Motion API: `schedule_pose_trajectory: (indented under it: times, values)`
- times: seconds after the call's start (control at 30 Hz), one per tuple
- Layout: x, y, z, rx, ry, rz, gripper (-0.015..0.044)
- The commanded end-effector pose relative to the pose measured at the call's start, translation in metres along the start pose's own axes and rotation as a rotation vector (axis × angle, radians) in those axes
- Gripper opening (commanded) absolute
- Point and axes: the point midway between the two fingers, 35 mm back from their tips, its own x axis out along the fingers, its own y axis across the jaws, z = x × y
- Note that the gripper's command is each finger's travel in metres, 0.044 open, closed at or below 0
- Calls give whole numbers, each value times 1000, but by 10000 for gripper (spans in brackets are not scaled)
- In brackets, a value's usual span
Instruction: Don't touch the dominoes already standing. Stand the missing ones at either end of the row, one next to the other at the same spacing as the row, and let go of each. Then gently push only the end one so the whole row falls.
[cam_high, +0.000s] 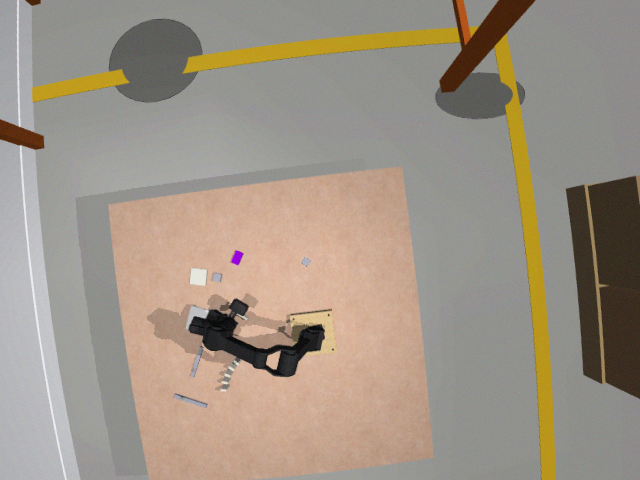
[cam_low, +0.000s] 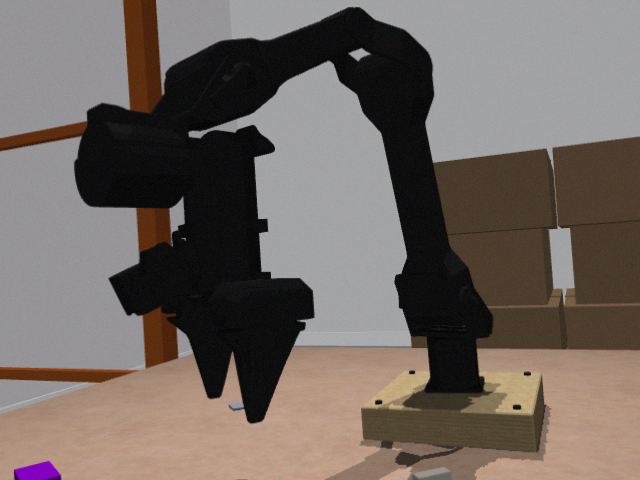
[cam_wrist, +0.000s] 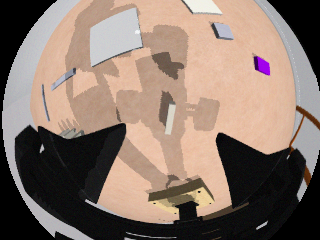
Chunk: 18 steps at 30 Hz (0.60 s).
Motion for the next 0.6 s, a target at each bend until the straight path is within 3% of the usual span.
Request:
schedule_pose_trajectory:
  times: [0.0, 0.1, 0.33, 0.57]
  values:
    - [4, -1, 2, 35, 5, -4, 440]
    - [11, -1, 3, 35, 5, -4, 440]
    - [68, -1, 2, 35, 5, -5, 440]
    - [72, 0, 4, 35, 5, -4, 440]
